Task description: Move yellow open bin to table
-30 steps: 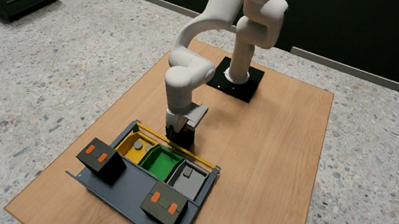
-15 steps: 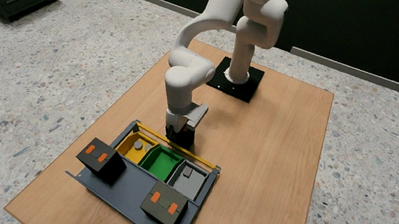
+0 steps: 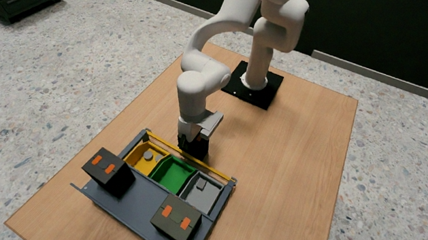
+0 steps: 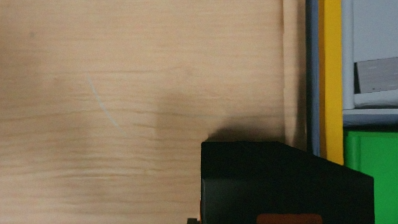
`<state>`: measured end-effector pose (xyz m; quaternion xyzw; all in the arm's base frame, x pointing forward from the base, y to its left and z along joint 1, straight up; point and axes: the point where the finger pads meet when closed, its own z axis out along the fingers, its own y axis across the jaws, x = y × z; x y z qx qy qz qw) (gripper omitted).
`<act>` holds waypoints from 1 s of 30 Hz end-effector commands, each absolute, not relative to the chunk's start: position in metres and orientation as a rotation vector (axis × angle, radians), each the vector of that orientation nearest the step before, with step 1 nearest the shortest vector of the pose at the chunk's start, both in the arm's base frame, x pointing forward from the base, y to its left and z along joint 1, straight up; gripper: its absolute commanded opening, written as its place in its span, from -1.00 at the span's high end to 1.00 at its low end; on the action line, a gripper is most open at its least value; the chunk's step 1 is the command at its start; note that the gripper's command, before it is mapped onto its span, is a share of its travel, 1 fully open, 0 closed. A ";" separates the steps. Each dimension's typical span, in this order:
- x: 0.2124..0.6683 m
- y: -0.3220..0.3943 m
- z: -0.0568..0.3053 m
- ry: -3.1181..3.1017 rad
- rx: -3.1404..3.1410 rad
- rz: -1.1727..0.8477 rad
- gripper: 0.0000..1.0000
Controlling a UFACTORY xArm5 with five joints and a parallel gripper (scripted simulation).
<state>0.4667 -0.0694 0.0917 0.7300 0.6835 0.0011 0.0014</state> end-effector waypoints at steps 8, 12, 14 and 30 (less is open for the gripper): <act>0.468 -0.070 0.093 2.143 2.289 0.007 1.00; 0.468 -0.070 0.093 2.143 2.289 0.007 1.00; 0.468 -0.070 0.093 2.143 2.289 0.007 1.00; 0.468 -0.070 0.096 2.145 2.291 0.011 1.00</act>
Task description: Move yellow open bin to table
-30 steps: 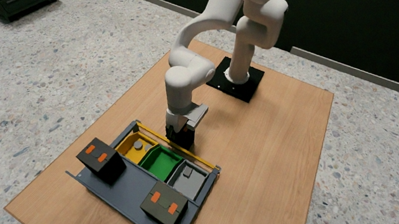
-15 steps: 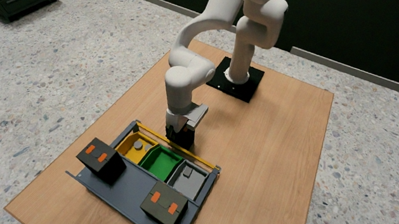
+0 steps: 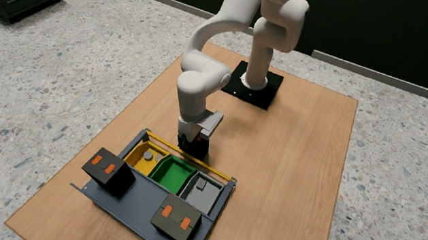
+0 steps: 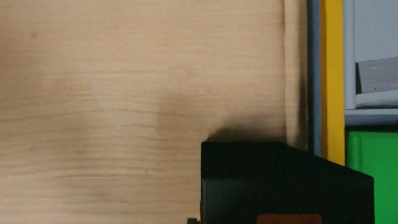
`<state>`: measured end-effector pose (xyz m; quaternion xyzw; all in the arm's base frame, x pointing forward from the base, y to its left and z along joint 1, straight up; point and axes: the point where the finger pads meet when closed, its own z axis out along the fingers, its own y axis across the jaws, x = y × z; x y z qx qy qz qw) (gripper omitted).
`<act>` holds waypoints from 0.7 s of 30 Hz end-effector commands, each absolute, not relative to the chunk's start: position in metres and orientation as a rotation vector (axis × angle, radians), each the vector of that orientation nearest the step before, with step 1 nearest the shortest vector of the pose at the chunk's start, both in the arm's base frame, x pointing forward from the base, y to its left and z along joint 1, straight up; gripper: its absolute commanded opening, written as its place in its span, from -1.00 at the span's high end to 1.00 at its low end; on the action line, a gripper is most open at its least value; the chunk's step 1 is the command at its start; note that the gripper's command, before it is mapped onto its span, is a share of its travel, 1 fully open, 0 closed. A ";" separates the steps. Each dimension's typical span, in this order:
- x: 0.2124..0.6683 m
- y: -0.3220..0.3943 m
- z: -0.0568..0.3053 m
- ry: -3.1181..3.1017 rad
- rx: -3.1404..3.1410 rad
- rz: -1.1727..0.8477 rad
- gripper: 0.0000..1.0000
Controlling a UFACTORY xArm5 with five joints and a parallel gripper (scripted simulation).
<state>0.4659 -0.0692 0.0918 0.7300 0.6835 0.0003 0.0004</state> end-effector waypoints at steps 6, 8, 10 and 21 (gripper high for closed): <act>0.468 -0.070 0.099 2.145 2.291 0.011 1.00; 0.468 -0.070 0.101 2.145 2.291 0.011 1.00; 0.468 -0.070 0.102 2.145 2.291 0.011 1.00; 0.468 -0.070 0.108 2.144 2.290 0.012 1.00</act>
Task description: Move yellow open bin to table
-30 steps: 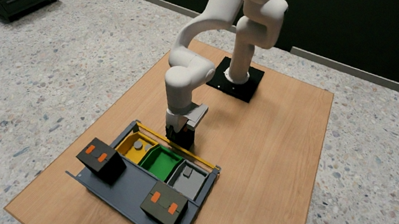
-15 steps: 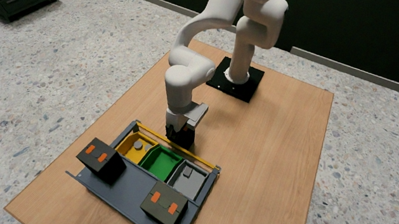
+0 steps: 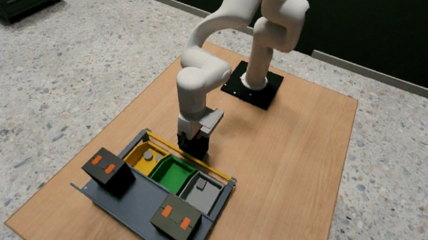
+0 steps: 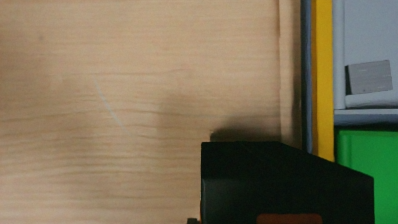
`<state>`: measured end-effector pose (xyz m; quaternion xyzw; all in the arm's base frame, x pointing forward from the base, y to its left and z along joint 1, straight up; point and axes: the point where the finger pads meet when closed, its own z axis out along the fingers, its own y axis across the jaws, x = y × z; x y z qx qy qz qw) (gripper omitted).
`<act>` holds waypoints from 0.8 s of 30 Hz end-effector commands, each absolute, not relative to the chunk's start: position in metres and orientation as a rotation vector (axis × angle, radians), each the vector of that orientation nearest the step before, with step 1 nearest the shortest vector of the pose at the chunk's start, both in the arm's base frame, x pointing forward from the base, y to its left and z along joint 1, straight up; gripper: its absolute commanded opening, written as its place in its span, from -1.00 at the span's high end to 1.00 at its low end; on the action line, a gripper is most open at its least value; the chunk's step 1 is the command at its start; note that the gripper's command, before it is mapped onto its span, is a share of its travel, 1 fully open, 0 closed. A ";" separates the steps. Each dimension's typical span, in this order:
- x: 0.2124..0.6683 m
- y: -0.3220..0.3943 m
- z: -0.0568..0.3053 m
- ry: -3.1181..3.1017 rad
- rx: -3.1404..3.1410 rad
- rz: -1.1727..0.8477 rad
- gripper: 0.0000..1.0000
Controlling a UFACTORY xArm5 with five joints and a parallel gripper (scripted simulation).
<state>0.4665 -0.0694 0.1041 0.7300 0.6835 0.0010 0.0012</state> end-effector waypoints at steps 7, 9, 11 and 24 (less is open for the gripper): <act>0.468 -0.070 0.112 2.144 2.290 0.012 1.00; 0.468 -0.070 0.112 2.144 2.290 0.012 1.00; 0.468 -0.070 0.113 2.144 2.290 0.012 1.00; 0.468 -0.070 0.113 2.144 2.290 0.012 1.00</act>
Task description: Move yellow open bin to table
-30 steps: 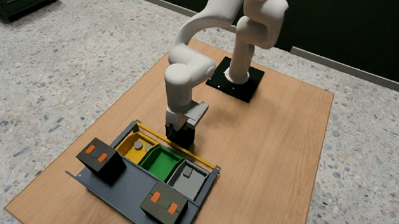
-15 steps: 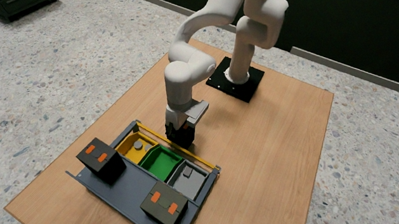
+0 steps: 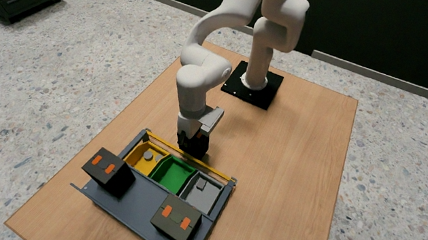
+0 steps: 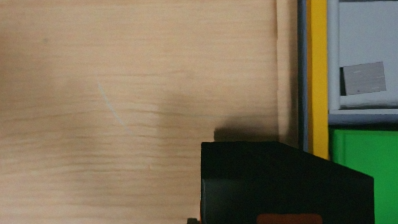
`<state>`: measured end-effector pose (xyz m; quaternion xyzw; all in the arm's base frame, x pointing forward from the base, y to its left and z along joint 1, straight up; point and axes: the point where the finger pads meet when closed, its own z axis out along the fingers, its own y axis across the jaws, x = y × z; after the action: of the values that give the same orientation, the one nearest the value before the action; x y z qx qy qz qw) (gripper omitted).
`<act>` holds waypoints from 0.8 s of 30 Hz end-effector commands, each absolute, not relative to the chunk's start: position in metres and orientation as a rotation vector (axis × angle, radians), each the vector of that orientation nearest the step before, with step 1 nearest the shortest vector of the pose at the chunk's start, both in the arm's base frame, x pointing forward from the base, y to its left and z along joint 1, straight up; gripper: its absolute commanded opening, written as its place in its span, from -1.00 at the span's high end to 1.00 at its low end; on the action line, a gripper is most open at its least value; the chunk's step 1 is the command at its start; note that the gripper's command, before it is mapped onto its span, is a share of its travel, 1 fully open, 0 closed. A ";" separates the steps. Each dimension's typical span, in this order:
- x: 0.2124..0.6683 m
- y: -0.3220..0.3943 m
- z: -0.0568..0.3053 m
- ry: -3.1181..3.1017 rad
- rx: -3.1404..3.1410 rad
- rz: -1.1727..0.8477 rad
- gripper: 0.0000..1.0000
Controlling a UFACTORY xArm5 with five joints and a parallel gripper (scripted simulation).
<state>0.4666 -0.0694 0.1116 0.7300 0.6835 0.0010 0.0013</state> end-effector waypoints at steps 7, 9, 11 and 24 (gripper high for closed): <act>0.466 -0.059 0.113 2.144 2.290 0.012 1.00; 0.465 -0.055 0.113 2.144 2.290 0.012 1.00; 0.464 -0.050 0.113 2.144 2.290 0.012 1.00; 0.459 -0.022 0.113 2.144 2.290 0.012 1.00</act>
<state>0.4590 -0.0289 0.1116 0.7299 0.6835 0.0012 0.0012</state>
